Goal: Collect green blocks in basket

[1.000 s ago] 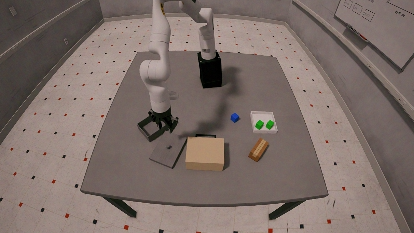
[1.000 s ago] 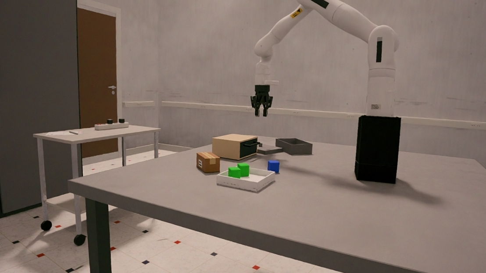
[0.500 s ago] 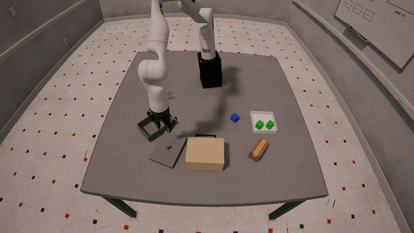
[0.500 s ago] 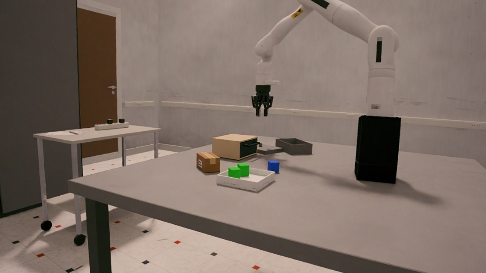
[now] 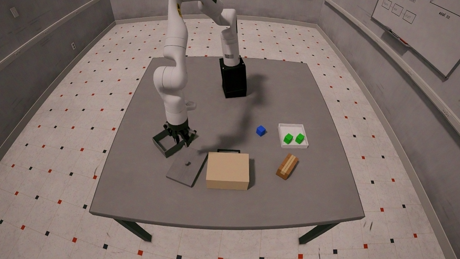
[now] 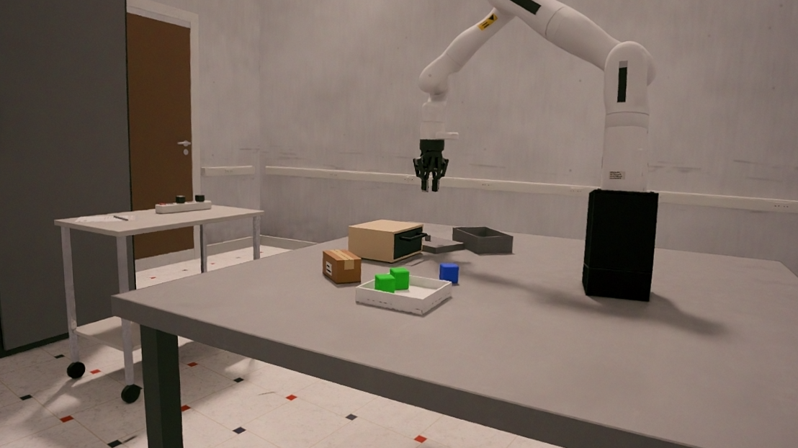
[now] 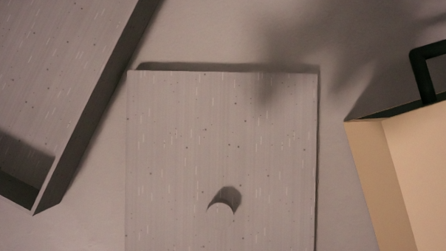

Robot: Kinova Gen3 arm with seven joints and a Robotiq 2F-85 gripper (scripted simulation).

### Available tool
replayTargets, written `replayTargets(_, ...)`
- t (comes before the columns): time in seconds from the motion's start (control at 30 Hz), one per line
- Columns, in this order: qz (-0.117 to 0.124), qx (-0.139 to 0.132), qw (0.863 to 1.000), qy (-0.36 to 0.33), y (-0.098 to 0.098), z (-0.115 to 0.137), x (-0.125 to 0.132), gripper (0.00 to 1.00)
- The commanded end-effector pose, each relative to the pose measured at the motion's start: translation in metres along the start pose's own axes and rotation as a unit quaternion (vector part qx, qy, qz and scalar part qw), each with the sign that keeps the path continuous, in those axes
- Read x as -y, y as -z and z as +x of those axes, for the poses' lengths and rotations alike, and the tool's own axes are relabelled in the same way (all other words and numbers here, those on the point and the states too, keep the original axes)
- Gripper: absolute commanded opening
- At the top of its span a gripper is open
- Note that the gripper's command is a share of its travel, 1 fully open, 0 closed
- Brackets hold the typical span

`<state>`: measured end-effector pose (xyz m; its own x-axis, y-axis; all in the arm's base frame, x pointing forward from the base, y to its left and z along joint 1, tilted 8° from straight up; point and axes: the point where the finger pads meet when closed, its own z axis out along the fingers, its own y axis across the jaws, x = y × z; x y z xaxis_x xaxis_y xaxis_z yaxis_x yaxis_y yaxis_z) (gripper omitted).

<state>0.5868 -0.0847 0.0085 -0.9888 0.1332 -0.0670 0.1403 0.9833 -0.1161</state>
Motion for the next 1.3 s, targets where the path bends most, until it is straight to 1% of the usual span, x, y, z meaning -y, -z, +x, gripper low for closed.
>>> replayTargets(0.0, 0.0, 0.001, 1.0, 0.0, 0.001, -0.001, 0.0, 0.48)
replayTargets(0.8, 0.0, 0.001, 1.0, 0.0, 0.0, -0.001, 0.0, 0.48)
replayTargets(1.1, 0.0, 0.001, 1.0, 0.0, -0.008, -0.001, 0.0, 0.48)
replayTargets(1.27, 0.0, 0.001, 1.0, 0.0, -0.019, -0.001, 0.0, 0.48)
